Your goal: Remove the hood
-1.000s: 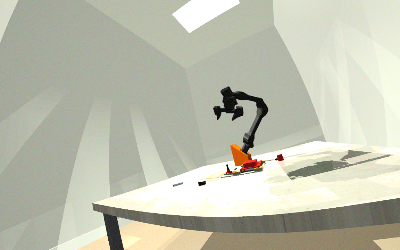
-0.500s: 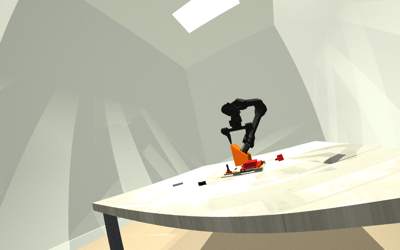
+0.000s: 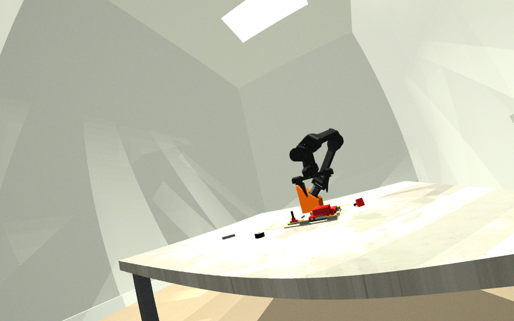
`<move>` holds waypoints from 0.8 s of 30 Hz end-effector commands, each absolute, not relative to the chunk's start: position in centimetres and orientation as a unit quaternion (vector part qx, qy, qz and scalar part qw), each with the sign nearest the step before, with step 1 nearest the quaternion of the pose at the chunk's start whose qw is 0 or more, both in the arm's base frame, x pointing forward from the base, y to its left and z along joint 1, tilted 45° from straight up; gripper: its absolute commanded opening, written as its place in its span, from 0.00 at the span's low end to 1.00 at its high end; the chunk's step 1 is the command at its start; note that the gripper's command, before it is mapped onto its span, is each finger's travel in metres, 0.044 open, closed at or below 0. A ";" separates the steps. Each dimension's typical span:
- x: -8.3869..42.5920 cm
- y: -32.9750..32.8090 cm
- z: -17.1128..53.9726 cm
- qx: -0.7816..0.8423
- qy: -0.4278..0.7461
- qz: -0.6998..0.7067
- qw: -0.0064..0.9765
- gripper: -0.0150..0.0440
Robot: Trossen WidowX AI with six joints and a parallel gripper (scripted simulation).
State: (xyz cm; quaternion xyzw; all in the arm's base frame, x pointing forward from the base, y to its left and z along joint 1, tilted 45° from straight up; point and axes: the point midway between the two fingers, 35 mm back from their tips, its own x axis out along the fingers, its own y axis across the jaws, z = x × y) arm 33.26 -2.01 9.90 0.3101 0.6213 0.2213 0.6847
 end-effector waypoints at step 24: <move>33.5 -0.7 8.9 0.314 0.624 0.223 0.680 1.00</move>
